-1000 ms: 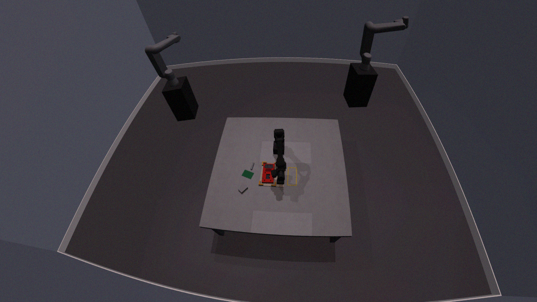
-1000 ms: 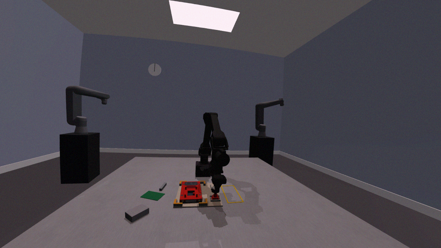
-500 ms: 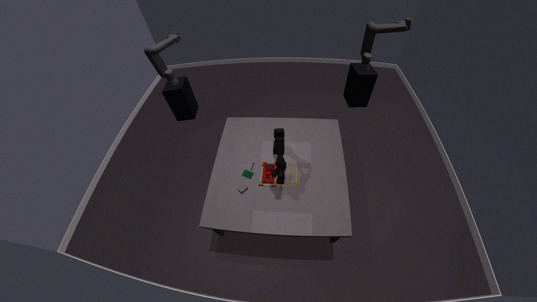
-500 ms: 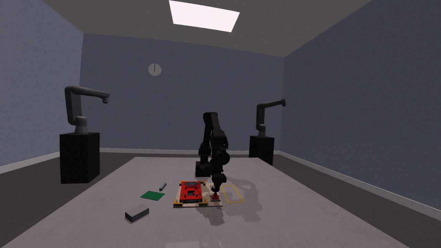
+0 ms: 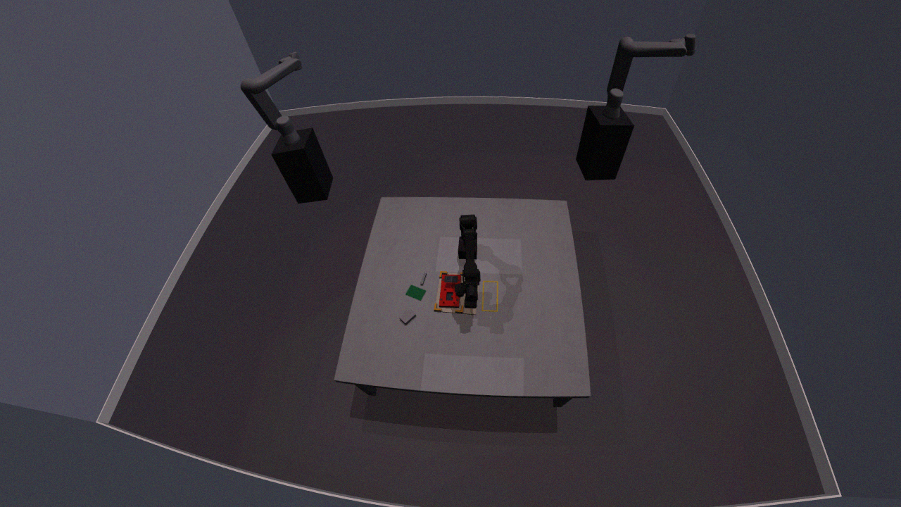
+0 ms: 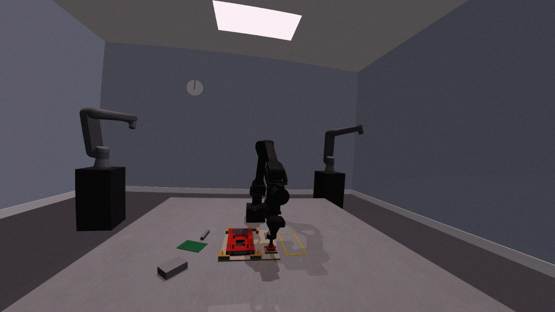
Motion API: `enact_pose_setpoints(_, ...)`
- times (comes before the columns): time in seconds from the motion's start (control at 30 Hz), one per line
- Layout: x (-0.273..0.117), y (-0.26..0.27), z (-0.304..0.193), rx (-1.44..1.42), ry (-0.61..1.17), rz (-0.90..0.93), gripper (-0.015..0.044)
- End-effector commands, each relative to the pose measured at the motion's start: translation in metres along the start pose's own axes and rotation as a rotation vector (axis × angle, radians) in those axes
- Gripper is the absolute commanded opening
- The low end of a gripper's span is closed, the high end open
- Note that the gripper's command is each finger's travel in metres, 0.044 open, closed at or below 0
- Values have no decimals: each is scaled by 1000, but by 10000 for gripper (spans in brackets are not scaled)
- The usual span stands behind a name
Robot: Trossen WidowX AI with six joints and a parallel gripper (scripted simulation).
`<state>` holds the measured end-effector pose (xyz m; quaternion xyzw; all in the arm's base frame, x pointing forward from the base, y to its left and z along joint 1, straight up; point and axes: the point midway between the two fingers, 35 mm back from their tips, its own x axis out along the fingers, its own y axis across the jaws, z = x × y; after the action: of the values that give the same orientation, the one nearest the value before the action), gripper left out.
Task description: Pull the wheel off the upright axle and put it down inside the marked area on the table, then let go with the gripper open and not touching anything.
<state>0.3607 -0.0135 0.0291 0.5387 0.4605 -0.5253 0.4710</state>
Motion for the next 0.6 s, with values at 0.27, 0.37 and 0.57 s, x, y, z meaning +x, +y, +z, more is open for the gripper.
enact_pose_setpoints(0.27, -5, 0, 0, 1, -2, 3, 0)
enact_pose_setpoints(0.37, -6, 0, 0, 1, -2, 4, 0)
enact_pose_setpoints(0.57, -15, 0, 0, 1, -2, 4, 0)
